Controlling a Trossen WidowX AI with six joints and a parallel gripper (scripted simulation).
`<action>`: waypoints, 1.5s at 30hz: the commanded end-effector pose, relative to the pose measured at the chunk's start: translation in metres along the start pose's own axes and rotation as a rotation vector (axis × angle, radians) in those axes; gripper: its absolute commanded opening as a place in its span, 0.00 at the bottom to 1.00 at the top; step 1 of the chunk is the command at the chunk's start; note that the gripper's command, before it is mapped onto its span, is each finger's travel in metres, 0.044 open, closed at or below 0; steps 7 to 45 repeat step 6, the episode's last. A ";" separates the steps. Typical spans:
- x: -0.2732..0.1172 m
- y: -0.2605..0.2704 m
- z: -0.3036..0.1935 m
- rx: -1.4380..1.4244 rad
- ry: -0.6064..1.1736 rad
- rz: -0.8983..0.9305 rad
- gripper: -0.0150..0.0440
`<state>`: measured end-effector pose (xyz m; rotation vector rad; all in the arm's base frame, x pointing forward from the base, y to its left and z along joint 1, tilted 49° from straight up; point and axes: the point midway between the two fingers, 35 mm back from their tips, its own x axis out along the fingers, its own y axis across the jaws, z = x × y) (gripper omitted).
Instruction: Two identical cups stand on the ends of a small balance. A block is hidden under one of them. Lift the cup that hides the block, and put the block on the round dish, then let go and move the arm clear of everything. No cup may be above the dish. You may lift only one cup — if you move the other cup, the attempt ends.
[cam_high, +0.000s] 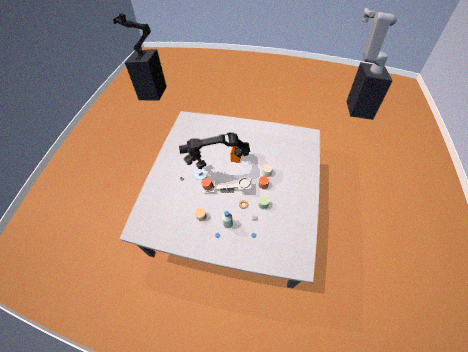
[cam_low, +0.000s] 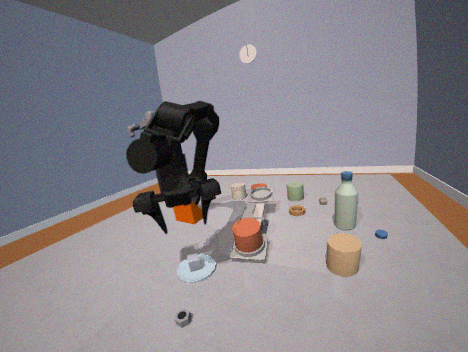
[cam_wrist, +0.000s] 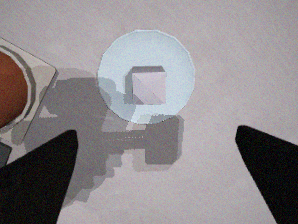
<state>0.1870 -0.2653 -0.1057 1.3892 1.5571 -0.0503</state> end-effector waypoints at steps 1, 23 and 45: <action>-0.004 0.000 -0.001 -0.006 0.007 -0.004 1.00; -0.004 0.000 -0.001 -0.006 0.007 -0.004 1.00; -0.004 0.000 -0.001 -0.006 0.007 -0.004 1.00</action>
